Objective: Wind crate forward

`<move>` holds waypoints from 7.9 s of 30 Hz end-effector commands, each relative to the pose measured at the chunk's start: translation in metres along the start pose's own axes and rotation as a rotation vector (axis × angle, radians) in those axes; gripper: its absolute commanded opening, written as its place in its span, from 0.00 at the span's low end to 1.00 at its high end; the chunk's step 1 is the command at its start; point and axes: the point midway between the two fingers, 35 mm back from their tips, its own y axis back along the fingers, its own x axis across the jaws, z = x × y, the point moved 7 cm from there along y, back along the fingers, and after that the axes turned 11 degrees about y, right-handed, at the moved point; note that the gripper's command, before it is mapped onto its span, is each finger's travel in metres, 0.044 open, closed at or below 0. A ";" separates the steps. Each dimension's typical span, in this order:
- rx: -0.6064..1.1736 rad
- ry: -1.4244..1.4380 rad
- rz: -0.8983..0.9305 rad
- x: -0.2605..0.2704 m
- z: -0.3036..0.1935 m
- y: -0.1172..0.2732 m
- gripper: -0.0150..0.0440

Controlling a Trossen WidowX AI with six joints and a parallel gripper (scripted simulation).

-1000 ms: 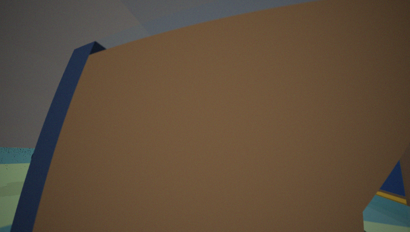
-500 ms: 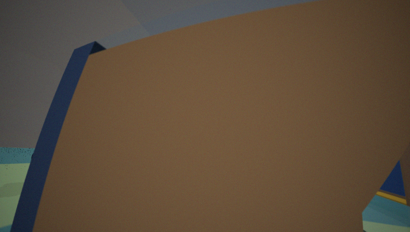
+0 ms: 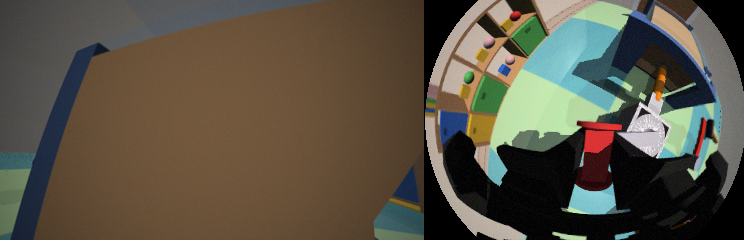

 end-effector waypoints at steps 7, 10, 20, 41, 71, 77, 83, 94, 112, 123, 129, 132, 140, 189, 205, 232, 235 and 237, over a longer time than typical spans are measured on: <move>0.027 0.020 0.005 0.001 -0.022 0.008 0.25; 0.027 0.021 0.005 0.000 -0.026 0.010 0.25; 0.028 0.021 0.006 -0.003 -0.037 0.015 0.25; 0.029 0.022 0.005 -0.014 -0.058 0.024 0.25; 0.031 0.024 0.004 -0.039 -0.083 0.033 0.25; 0.032 0.024 0.003 -0.046 -0.086 0.035 0.25; 0.032 0.024 0.003 -0.052 -0.090 0.036 0.25; 0.033 0.024 0.001 -0.078 -0.099 0.038 0.25; 0.033 0.024 -0.001 -0.100 -0.101 0.037 0.25; 0.033 0.024 -0.002 -0.114 -0.100 0.035 0.25; 0.033 0.024 -0.002 -0.121 -0.099 0.034 0.25; 0.033 0.024 -0.003 -0.125 -0.098 0.034 0.25; 0.033 0.024 -0.004 -0.134 -0.096 0.032 0.25; 0.032 0.022 -0.008 -0.182 -0.064 0.012 0.25; 0.032 0.022 -0.010 -0.191 -0.049 0.004 0.25; 0.031 0.021 -0.011 -0.200 -0.020 -0.011 0.25; 0.031 0.020 -0.011 -0.200 -0.017 -0.012 0.25; 0.031 0.020 -0.011 -0.200 -0.015 -0.014 0.25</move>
